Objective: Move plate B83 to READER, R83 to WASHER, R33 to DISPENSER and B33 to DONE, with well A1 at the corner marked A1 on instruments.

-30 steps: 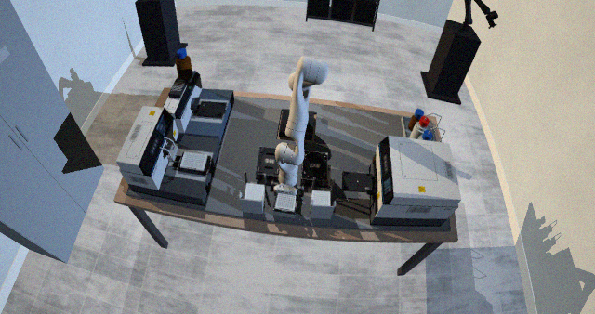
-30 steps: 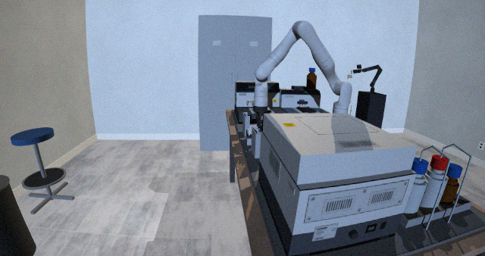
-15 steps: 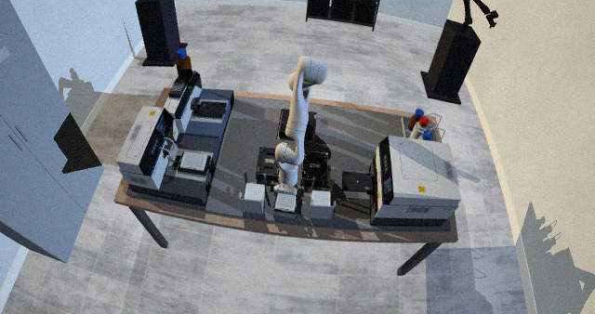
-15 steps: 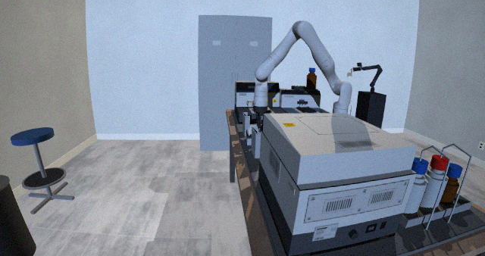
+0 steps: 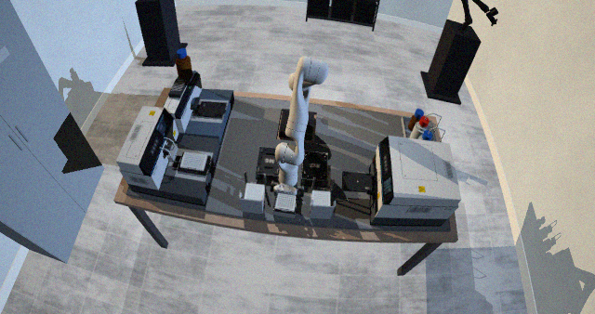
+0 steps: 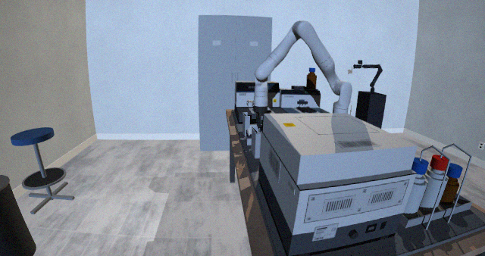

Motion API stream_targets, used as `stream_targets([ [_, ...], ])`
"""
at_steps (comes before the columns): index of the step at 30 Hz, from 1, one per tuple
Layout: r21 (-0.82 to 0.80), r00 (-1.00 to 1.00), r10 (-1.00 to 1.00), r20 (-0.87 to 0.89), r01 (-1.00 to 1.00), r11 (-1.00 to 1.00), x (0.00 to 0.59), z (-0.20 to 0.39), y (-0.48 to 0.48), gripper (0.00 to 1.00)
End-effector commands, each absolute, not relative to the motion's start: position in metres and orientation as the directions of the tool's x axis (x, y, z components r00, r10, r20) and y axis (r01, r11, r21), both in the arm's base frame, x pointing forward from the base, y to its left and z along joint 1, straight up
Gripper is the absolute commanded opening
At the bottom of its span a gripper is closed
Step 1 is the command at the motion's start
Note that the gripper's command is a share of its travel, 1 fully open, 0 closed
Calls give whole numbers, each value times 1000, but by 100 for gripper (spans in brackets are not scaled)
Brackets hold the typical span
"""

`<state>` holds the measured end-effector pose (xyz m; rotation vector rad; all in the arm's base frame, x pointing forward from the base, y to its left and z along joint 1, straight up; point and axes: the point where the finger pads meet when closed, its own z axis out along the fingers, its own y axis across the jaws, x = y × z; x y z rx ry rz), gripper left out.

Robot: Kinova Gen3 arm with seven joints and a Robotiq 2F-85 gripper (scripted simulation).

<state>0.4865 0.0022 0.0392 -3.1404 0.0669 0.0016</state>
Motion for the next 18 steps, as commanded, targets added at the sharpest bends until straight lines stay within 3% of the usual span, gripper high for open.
stream_targets([
  [1,-1,999,-43,1,-43,-999,487,40,2,94],
  [18,-1,999,-43,1,-43,-999,487,44,2,94],
])
